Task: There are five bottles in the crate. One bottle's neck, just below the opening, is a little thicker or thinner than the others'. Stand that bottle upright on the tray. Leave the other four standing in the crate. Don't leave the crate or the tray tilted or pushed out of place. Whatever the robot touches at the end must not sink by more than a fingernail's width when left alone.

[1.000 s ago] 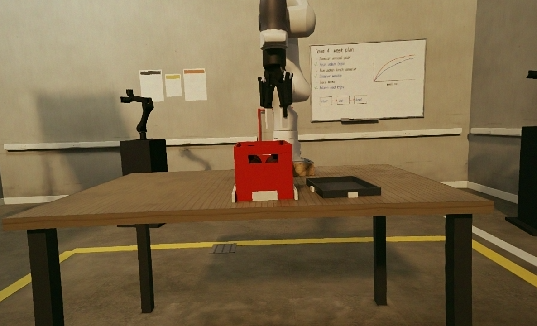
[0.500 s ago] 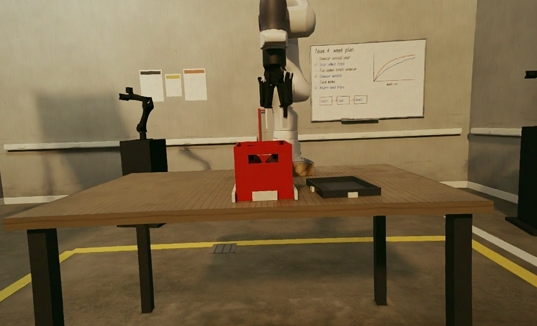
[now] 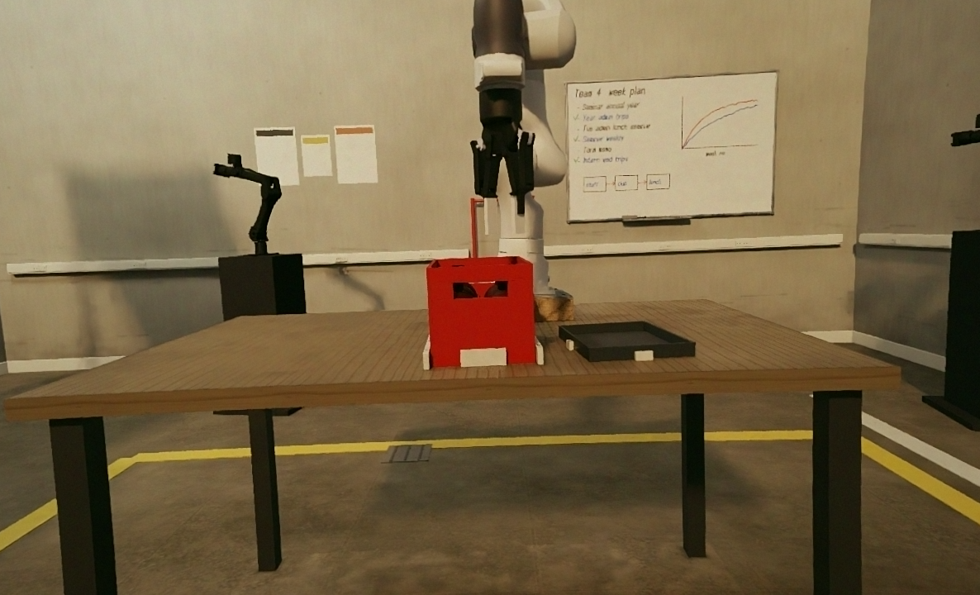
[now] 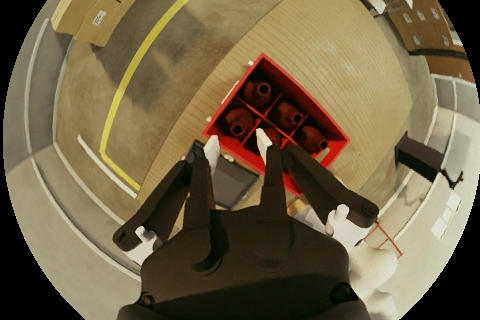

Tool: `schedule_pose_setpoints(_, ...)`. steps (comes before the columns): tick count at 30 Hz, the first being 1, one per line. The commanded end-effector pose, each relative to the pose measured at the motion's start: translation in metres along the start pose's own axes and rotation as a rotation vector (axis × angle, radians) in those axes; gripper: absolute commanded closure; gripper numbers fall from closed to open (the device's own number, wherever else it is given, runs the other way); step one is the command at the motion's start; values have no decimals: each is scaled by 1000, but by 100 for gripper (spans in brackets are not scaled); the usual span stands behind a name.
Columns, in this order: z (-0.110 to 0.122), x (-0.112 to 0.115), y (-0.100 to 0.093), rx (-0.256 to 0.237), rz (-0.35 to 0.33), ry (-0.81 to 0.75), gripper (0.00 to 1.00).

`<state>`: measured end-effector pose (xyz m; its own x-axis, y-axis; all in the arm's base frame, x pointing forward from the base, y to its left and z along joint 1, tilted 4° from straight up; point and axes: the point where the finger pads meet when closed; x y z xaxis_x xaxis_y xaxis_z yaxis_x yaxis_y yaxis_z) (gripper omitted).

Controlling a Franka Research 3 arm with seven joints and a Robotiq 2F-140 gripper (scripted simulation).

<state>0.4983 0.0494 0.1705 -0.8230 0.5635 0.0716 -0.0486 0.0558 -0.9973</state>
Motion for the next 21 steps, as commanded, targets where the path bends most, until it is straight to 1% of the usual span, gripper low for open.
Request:
schedule_pose_setpoints(1,1,-1,1,1,-1,0,56)
schedule_pose_setpoints(21,1,-1,14,1,-1,0,56)
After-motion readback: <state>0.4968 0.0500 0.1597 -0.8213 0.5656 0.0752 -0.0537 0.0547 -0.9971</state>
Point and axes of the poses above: the point where the finger pads meet when closed, its own y axis out along the fingers, its own z axis across the jaws, x = y × z, and after that the axes turned 4 degrees about y, right-handed
